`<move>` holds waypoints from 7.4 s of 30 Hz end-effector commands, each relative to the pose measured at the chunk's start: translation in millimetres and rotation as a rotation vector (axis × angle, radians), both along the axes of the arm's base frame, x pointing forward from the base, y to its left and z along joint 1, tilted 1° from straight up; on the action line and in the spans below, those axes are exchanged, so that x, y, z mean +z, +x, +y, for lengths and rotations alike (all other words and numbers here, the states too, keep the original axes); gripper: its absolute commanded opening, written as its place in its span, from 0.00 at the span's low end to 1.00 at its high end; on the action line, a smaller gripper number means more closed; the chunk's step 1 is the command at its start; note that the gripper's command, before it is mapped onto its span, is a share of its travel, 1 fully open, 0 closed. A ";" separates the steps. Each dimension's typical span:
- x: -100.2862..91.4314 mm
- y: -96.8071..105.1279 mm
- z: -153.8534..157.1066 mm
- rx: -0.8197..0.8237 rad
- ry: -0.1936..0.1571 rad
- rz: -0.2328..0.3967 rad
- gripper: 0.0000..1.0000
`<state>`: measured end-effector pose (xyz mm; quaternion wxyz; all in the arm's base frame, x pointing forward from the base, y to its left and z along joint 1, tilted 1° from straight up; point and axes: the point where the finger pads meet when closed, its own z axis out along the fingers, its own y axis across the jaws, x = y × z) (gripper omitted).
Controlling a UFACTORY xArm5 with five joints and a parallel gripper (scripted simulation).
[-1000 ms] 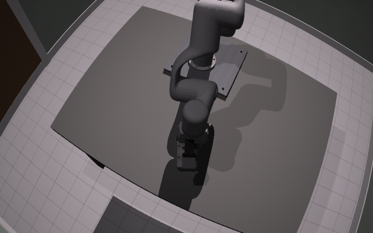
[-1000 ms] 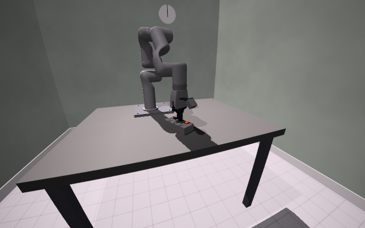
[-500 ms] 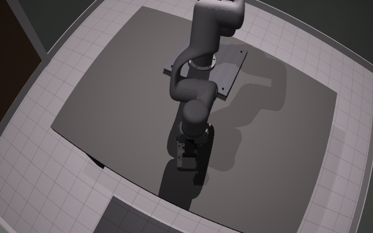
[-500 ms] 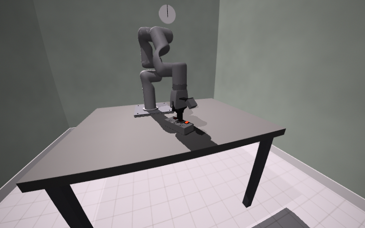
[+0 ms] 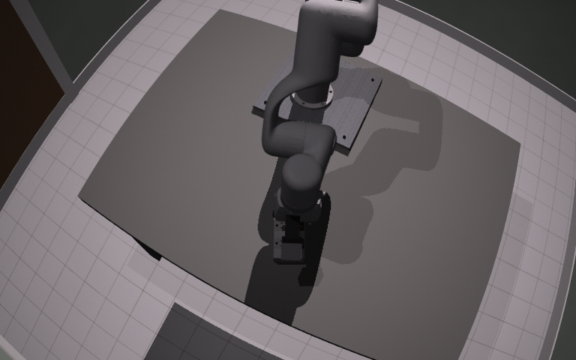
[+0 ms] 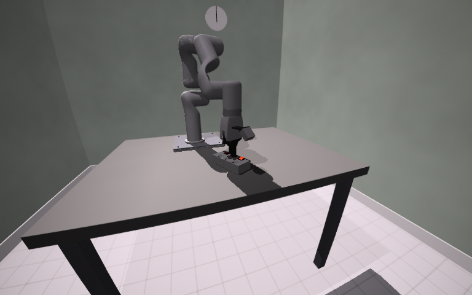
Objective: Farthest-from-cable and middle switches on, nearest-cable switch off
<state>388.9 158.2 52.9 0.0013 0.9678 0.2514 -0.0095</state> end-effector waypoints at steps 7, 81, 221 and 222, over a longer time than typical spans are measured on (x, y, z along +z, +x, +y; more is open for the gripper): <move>1.2 1.2 0.5 0.000 0.001 -0.003 0.00; -4.5 1.1 0.3 0.000 0.001 -0.003 0.00; 128.7 3.2 0.1 0.000 0.002 -0.004 1.00; 128.7 3.2 0.1 0.000 0.002 -0.004 1.00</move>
